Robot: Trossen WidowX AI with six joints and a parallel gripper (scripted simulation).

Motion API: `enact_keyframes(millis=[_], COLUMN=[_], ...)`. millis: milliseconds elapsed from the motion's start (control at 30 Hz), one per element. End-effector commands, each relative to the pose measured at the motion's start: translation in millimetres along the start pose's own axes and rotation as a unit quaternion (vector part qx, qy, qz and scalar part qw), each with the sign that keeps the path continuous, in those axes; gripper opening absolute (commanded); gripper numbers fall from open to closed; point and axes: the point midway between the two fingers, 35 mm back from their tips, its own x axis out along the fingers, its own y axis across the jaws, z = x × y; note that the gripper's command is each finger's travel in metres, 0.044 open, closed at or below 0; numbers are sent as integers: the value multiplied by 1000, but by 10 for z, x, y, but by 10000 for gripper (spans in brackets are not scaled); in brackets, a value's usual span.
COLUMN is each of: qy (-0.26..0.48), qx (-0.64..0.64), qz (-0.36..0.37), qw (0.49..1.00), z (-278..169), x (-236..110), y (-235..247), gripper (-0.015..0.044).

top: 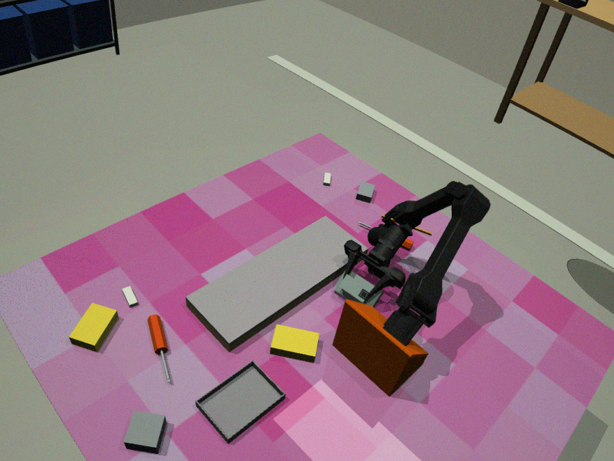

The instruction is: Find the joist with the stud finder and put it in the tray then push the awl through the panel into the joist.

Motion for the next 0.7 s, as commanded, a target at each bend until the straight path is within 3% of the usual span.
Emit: enact_keyframes(millis=[0,667], qy=[-5,-5], qx=[1,1], qz=[0,0], qw=[1000,1000], z=[27,50], x=[-7,-26], y=[0,-1], gripper=[380,380])
